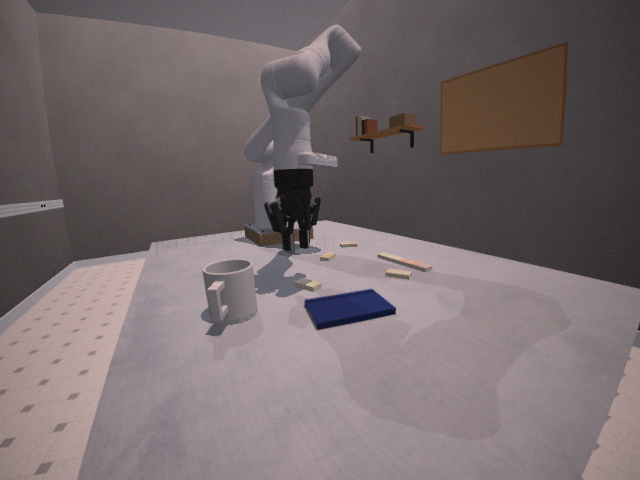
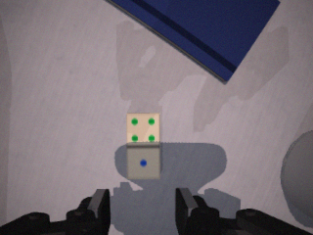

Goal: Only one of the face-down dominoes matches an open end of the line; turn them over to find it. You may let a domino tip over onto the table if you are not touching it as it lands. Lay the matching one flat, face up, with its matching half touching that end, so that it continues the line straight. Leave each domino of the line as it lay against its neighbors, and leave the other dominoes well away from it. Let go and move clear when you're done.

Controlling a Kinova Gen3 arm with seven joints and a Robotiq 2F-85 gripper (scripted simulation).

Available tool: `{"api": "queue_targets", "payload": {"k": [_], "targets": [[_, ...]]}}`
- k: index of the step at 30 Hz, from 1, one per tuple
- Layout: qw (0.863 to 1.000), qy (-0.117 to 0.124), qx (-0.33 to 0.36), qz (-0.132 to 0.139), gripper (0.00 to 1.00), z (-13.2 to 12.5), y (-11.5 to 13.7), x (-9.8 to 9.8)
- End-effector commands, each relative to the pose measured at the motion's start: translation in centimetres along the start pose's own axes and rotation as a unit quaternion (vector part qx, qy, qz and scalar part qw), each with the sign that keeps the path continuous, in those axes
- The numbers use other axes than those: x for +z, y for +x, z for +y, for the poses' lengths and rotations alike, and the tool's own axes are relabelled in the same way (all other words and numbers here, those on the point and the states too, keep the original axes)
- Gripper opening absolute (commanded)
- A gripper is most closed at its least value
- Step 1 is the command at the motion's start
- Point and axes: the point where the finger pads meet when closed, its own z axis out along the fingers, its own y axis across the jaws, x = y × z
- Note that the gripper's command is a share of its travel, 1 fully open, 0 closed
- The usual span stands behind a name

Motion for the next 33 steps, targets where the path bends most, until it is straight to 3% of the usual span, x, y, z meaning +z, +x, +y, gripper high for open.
{"api": "queue_targets", "payload": {"k": [1, 16, 23, 33], "targets": [[1.0, 0.0, 0.0, 0.001, 0.47, 0.0, 0.0, -0.1], [1.0, 0.0, 0.0, 0.001, 0.47, 0.0, 0.1, -0.1], [1.0, 0.0, 0.001, 0.001, 0.47, 0.0, 2.3, 0.2], [1.0, 0.0, 0.001, 0.001, 0.47, 0.0, 2.3, 0.2]]}}
